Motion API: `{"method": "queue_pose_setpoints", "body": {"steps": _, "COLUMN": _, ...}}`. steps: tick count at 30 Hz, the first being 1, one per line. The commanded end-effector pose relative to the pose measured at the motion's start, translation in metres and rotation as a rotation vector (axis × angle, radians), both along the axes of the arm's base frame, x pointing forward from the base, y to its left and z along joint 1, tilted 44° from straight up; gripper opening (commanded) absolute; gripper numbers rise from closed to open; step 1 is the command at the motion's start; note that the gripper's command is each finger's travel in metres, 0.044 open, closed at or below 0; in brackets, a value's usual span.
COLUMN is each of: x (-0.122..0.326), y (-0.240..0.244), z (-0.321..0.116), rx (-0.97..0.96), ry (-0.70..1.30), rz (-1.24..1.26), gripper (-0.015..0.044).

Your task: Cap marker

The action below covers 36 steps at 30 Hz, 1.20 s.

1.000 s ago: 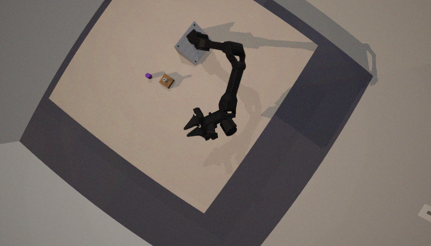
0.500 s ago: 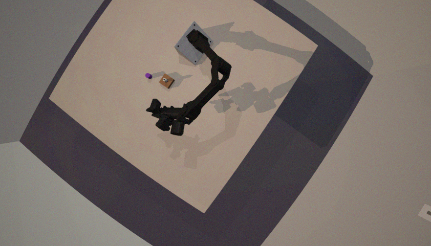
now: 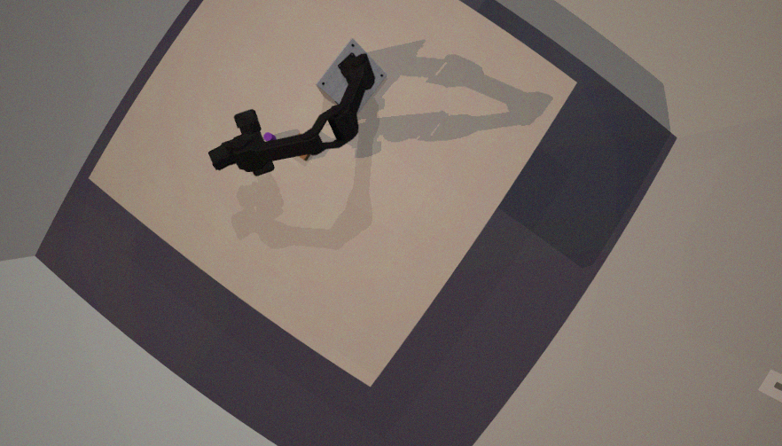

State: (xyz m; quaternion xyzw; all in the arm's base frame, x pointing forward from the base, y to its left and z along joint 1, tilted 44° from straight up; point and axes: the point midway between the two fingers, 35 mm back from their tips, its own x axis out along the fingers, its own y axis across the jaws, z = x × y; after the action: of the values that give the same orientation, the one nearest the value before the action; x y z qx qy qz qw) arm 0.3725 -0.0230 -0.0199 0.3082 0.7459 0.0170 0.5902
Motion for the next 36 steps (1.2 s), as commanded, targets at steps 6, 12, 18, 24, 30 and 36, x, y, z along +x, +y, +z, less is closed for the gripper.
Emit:
{"method": "queue_pose_setpoints", "body": {"steps": 6, "x": -0.020, "y": -0.017, "z": -0.016, "rx": 0.226, "ry": 0.125, "rz": -0.181, "gripper": 0.0246}}
{"method": "queue_pose_setpoints", "body": {"steps": 12, "x": -0.025, "y": 0.006, "z": -0.041, "rx": 0.228, "ry": 0.125, "rz": -0.181, "gripper": 0.0246}}
{"method": "queue_pose_setpoints", "body": {"steps": 18, "x": -0.028, "y": 0.012, "z": -0.049, "rx": 0.228, "ry": 0.125, "rz": -0.181, "gripper": 0.0246}}
{"method": "queue_pose_setpoints", "body": {"steps": 24, "x": -0.030, "y": 0.016, "z": -0.054, "rx": 0.228, "ry": 0.125, "rz": -0.181, "gripper": 0.0246}}
{"method": "queue_pose_setpoints", "body": {"steps": 30, "x": -0.030, "y": 0.023, "z": -0.061, "rx": 0.228, "ry": 0.125, "rz": -0.181, "gripper": 0.0246}}
{"method": "queue_pose_setpoints", "body": {"steps": 36, "x": -0.031, "y": 0.029, "z": -0.068, "rx": 0.228, "ry": 0.125, "rz": -0.181, "gripper": 0.0246}}
